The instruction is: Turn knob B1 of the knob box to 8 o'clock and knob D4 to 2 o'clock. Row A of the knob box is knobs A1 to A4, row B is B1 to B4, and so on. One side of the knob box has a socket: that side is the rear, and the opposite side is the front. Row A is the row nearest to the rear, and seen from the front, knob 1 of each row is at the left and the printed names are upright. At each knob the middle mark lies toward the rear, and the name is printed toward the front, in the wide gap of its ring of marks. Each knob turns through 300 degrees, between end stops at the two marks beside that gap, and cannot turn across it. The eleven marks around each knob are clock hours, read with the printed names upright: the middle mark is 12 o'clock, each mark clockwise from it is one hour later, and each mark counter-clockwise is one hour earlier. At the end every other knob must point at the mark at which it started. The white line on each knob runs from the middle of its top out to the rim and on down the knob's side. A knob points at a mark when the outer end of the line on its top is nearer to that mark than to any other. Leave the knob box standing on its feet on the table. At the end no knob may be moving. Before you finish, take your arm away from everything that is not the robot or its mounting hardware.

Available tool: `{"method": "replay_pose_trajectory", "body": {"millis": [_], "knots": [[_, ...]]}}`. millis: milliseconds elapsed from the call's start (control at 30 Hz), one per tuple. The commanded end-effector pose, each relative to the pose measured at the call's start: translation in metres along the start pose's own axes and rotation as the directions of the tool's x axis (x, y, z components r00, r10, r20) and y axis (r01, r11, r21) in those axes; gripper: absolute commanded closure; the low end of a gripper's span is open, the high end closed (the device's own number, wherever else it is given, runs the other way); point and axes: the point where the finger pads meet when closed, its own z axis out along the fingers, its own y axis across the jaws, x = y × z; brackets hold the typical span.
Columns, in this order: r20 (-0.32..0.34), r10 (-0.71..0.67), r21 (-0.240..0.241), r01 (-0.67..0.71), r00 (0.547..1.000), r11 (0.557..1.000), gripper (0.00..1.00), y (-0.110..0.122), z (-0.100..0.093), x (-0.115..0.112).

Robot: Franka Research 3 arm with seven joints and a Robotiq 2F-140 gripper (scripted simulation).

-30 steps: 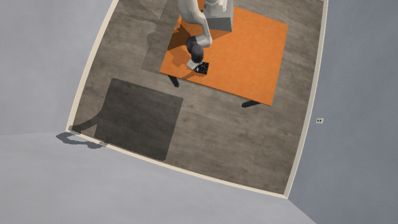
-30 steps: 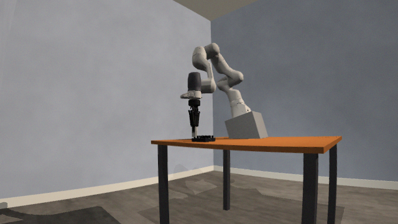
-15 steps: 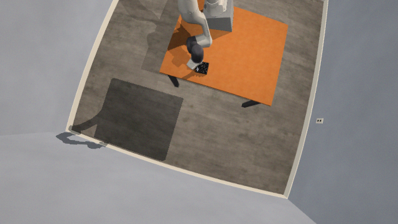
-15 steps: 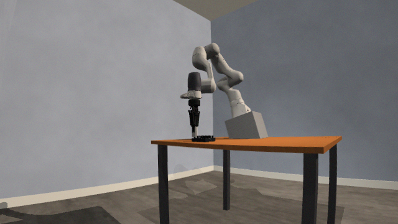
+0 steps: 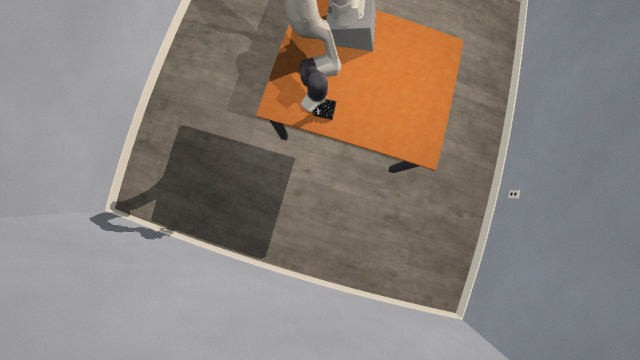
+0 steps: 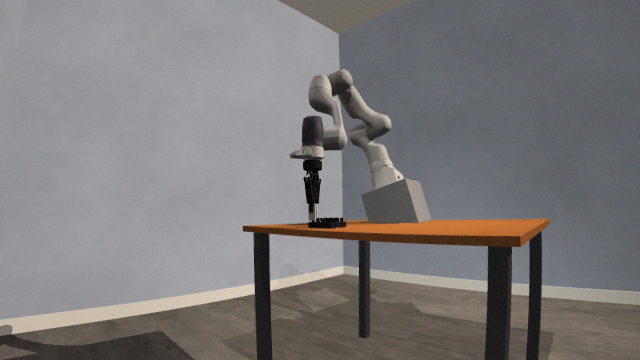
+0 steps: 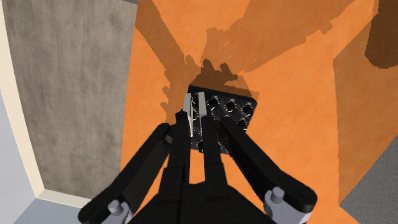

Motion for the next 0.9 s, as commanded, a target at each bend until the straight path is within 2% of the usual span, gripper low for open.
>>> {"method": "replay_pose_trajectory", "body": {"millis": [0,367,533,867], "knots": [[0.000,-0.064,0.000,0.064,0.998,0.998,0.95,-0.0006,0.0001,0.0001],[0.000,-0.286,0.000,0.286,0.958,0.958,0.95,-0.0006,0.0001,0.0001],[0.000,-0.336,0.000,0.336,0.942,0.942,0.95,-0.0006,0.0001,0.0000],[0.000,-0.509,0.000,0.509,0.861,0.861,0.95,-0.0006,0.0001,0.0001]]}}
